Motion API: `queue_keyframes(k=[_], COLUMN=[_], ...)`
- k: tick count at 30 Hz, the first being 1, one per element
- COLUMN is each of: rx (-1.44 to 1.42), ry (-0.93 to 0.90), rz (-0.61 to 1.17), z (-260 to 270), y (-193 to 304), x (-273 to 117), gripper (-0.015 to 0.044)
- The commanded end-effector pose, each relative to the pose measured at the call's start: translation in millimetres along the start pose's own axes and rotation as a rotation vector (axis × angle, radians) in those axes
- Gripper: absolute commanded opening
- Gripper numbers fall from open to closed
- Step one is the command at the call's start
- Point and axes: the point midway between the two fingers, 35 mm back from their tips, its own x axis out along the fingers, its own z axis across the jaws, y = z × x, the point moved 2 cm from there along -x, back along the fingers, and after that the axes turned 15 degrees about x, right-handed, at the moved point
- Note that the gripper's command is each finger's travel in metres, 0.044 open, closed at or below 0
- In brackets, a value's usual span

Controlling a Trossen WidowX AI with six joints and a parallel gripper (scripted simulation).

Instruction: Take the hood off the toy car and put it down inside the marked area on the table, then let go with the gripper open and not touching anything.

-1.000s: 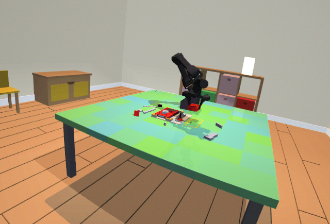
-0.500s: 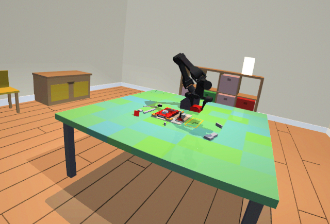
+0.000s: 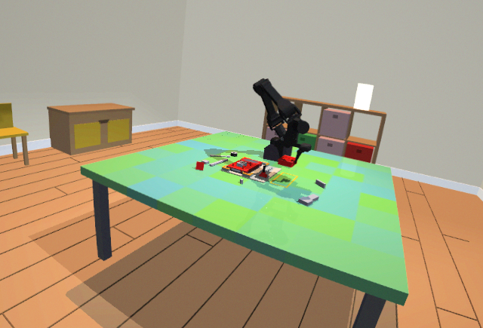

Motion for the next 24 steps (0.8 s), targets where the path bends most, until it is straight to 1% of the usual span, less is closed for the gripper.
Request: queue_keyframes(k=[1, 24], rx=[-0.005, -0.005], ry=[0.005, 0.005], rz=[-0.001, -0.001], z=[0, 0], y=[0, 0], x=[4, 21], gripper=[0.0, 0.0])
